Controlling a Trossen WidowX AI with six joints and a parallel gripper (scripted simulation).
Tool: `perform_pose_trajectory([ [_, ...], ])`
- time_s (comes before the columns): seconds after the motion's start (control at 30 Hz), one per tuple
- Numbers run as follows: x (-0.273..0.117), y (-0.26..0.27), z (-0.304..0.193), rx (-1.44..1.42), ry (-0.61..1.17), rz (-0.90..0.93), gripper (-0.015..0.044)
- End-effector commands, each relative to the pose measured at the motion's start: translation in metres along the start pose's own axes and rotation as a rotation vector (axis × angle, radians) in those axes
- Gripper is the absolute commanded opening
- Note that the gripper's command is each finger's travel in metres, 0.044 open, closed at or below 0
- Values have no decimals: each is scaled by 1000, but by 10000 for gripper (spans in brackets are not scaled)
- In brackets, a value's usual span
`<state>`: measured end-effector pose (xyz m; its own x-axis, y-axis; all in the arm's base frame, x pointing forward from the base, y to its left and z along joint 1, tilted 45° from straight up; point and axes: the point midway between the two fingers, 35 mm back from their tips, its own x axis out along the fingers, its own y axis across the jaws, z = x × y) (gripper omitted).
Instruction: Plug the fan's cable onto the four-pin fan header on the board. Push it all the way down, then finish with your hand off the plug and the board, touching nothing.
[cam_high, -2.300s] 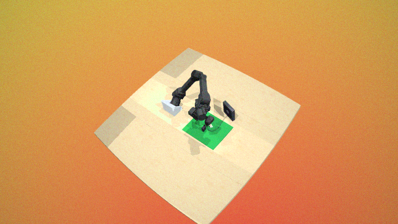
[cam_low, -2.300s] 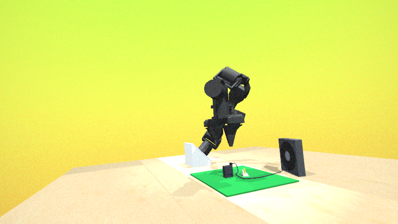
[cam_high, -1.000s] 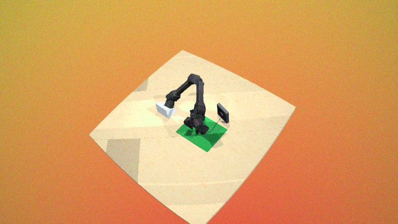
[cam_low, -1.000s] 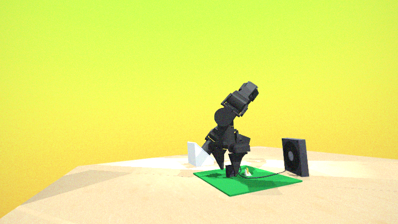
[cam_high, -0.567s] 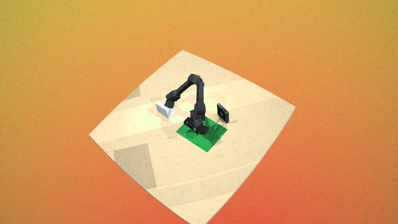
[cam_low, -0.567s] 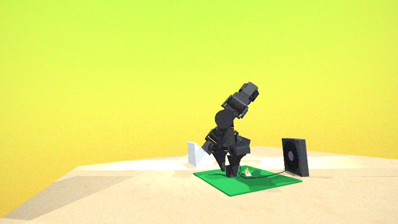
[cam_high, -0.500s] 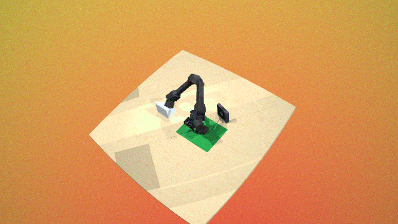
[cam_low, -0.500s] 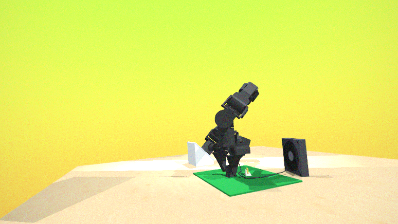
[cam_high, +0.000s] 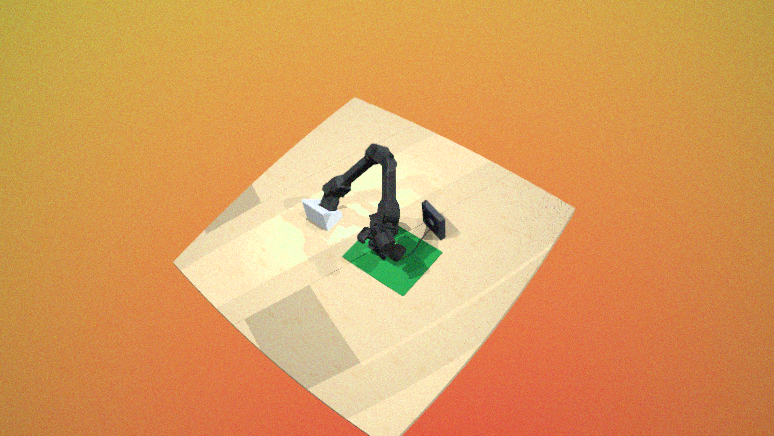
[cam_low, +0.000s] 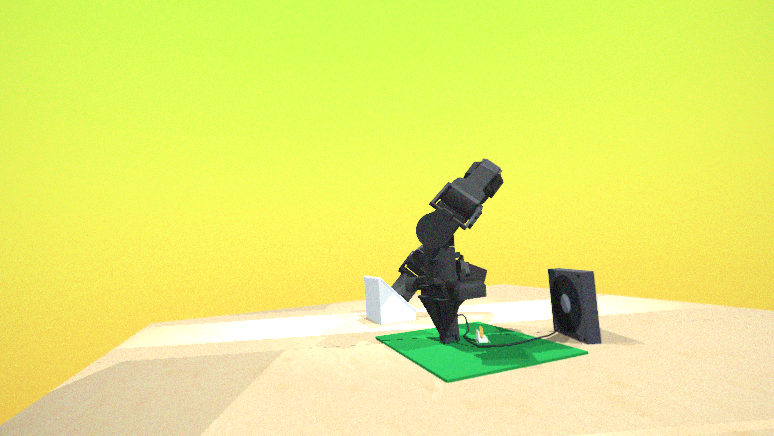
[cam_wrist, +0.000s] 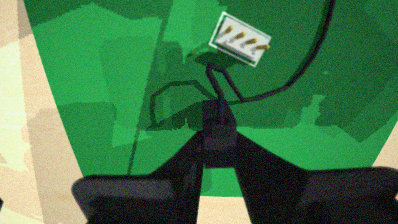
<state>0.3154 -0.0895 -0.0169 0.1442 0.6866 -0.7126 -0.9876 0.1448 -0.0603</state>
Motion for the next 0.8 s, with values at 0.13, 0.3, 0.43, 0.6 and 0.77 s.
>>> perform_pose_trajectory([
  [0.13,-46,-1,-2,0,3,-7,0],
  [0.3,-45,-2,-1,52,3,-7,0],
  [0.43,-45,-3,4,190,3,-7,0],
  [0.6,-45,-5,9,363,3,-7,0],
  [0.77,-45,-7,15,536,2,-8,0],
])
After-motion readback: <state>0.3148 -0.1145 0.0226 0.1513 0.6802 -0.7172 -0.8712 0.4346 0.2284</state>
